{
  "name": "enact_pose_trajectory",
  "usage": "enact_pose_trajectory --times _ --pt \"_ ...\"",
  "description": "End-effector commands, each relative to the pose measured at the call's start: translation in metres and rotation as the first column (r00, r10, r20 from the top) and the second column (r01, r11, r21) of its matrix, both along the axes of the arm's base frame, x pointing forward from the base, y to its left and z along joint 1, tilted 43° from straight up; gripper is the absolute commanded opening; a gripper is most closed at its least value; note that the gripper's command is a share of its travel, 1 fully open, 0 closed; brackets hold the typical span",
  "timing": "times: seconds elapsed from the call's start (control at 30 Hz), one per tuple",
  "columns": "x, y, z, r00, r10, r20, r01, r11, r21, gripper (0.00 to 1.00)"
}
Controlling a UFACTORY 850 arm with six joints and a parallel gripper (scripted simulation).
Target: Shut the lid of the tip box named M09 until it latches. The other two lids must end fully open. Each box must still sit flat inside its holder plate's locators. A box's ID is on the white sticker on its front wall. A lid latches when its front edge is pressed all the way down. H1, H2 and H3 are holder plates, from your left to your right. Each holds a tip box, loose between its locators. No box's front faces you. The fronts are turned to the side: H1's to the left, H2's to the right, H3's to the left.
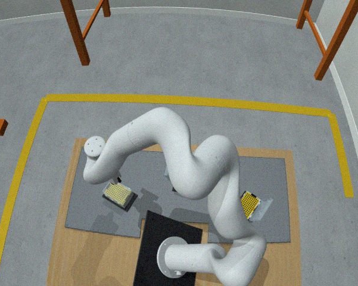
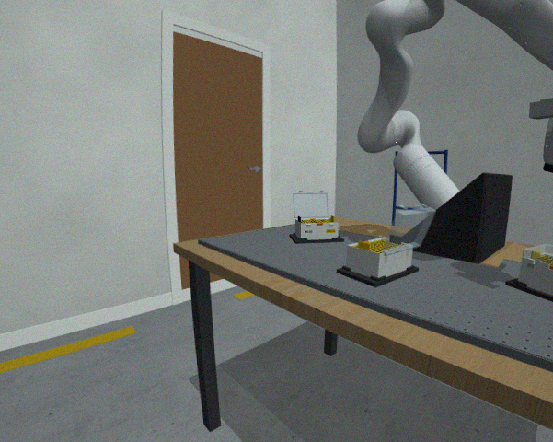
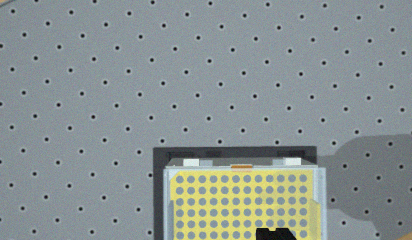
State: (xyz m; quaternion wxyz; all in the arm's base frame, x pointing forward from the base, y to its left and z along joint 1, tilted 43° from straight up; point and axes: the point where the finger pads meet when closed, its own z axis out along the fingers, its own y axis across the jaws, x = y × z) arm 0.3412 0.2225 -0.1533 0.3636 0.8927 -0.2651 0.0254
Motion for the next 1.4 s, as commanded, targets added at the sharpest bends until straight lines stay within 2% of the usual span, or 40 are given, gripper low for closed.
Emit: enact_pose_trajectory --times 0.0,0.8,1.37 --pt "-0.005 0.0 -0.005 1.0 0.0 0.002 0.0 1.0 0.002 0.0" --pt "-0.046 -0.009 -0.046 1.0 0.0 0.002 0.0 1.0 0.002 0.0" --pt "-0.047 -0.013 -0.05 1.0 0.0 0.002 0.0 1.0 0.002 0.0"
